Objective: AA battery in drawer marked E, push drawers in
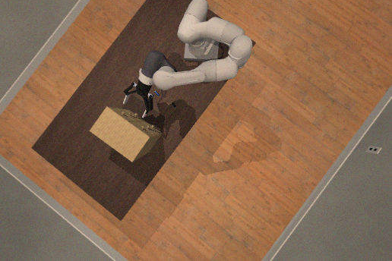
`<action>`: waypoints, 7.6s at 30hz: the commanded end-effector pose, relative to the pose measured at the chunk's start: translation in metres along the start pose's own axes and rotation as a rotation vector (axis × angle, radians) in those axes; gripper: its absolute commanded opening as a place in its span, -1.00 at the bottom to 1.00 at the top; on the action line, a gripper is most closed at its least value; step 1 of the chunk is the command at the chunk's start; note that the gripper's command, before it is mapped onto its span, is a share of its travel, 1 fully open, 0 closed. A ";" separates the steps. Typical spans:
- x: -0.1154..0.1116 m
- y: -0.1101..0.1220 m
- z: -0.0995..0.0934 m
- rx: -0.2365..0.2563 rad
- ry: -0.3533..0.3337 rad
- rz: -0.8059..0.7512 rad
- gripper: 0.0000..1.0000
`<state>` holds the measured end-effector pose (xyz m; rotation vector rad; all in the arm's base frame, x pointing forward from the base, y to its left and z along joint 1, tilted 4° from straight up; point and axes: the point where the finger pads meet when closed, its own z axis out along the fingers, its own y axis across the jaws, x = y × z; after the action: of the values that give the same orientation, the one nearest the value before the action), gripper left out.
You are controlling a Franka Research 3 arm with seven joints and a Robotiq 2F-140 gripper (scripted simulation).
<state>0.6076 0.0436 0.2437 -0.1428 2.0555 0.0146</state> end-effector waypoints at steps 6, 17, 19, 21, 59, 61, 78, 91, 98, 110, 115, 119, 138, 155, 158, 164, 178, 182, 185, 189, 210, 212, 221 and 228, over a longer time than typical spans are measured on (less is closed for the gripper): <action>0.001 -0.001 0.000 -0.001 -0.002 -0.012 1.00; 0.001 -0.001 0.000 -0.001 -0.002 -0.012 1.00; 0.001 -0.001 0.000 -0.001 -0.002 -0.012 1.00; 0.001 -0.001 0.000 -0.001 -0.002 -0.012 1.00; 0.001 -0.001 0.000 -0.001 -0.002 -0.012 1.00; 0.001 -0.001 0.000 -0.001 -0.002 -0.012 1.00; -0.003 -0.001 -0.015 -0.001 0.107 -0.012 1.00; -0.011 -0.001 -0.046 0.001 0.348 -0.012 1.00; -0.019 -0.001 -0.075 0.002 0.563 -0.012 1.00; -0.030 -0.001 -0.119 0.004 0.897 -0.011 1.00; -0.032 -0.001 -0.128 0.004 0.968 -0.011 1.00; -0.033 -0.001 -0.133 0.005 1.005 -0.011 1.00; -0.035 -0.001 -0.139 0.005 1.045 -0.011 1.00; -0.035 -0.004 -0.142 -0.002 1.042 -0.017 1.00; -0.034 -0.008 -0.150 -0.001 1.042 -0.016 1.00; -0.032 -0.024 -0.173 0.001 1.043 -0.014 1.00; -0.029 -0.045 -0.206 0.005 1.045 -0.011 1.00; -0.029 -0.046 -0.206 0.005 1.045 -0.011 1.00; -0.029 -0.046 -0.206 0.005 1.045 -0.011 1.00; -0.029 -0.046 -0.205 0.005 1.038 -0.011 1.00; -0.018 -0.046 -0.163 0.003 0.721 -0.012 1.00; -0.016 -0.046 -0.155 0.002 0.660 -0.012 1.00; -0.007 -0.046 -0.122 0.001 0.409 -0.012 1.00; 0.000 -0.046 -0.095 0.000 0.202 -0.012 1.00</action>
<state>0.5064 -0.0055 0.2836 -0.0639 2.4293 0.0354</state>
